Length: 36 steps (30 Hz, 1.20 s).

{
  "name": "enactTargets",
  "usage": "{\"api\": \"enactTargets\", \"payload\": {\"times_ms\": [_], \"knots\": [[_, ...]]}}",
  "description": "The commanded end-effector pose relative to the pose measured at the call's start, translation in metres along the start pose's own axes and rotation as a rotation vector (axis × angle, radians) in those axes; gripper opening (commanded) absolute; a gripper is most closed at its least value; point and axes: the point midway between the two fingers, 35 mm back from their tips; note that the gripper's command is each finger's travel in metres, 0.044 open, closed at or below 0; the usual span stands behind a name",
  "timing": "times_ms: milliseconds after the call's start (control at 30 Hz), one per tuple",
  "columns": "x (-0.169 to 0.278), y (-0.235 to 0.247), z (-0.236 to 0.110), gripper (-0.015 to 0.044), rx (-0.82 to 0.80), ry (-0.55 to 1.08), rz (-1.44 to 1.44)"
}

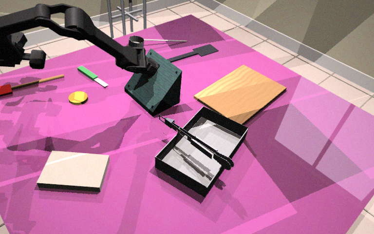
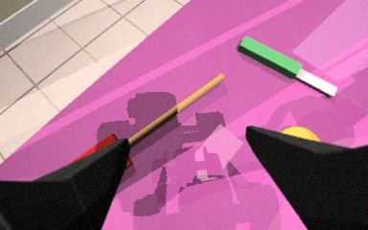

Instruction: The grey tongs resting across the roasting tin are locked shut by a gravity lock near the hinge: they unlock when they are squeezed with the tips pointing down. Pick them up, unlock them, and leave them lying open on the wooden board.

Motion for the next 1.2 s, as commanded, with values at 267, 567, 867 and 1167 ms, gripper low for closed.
{"api": "enactTargets", "payload": {"times_ms": [267, 567, 867, 1167], "knots": [[0.135, 0.007, -0.027, 0.0440, -0.230, 0.192, -0.589], [0.240, -0.023, -0.074, 0.0440, -0.470, 0.346, -1.029], [0.341, -0.102, -0.151, 0.0440, -0.787, 0.518, -1.503], [0.398, -0.215, -0.186, 0.0440, -0.899, 0.601, -1.941]]}}
Point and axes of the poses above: the point midway between the two fingers, 35 mm back from their tips, its own z axis out along the fingers, its own y axis across the jaws, x = y × z, and after that the axes turned 10 degrees about -z, right-handed
